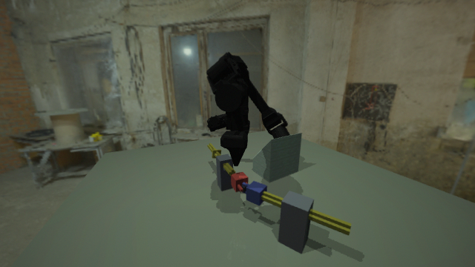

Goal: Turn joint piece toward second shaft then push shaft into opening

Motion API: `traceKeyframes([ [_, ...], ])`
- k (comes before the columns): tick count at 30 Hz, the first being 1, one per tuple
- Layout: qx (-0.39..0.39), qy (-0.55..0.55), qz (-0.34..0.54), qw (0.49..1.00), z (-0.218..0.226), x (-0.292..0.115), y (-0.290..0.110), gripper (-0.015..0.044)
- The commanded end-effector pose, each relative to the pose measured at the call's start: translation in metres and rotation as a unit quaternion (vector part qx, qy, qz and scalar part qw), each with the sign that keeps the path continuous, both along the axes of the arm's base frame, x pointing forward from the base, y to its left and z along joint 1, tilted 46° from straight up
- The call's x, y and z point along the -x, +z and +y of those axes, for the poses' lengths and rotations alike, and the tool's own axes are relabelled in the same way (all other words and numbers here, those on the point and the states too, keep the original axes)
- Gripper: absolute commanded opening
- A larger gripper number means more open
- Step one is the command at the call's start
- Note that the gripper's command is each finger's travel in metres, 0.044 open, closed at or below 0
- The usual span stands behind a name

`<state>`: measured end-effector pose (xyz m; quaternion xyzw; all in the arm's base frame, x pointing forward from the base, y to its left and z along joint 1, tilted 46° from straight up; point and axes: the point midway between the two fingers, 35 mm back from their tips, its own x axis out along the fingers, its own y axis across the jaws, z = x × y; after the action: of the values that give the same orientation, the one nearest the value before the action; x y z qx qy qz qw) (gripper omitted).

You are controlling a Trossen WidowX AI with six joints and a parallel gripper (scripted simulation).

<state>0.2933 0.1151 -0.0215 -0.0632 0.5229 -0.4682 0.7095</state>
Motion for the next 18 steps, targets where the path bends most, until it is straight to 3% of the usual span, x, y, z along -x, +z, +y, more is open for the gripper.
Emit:
traceKeyframes([
  [1, -0.009, 0.048, 0.046, 0.998, 0.011, 0.000, 0.013, 0.0440],
  [12, -0.013, 0.173, 0.176, 0.969, 0.032, 0.006, 0.038, 0.0440],
  [18, -0.013, 0.180, 0.184, 0.966, 0.033, 0.007, 0.040, 0.0440],
])
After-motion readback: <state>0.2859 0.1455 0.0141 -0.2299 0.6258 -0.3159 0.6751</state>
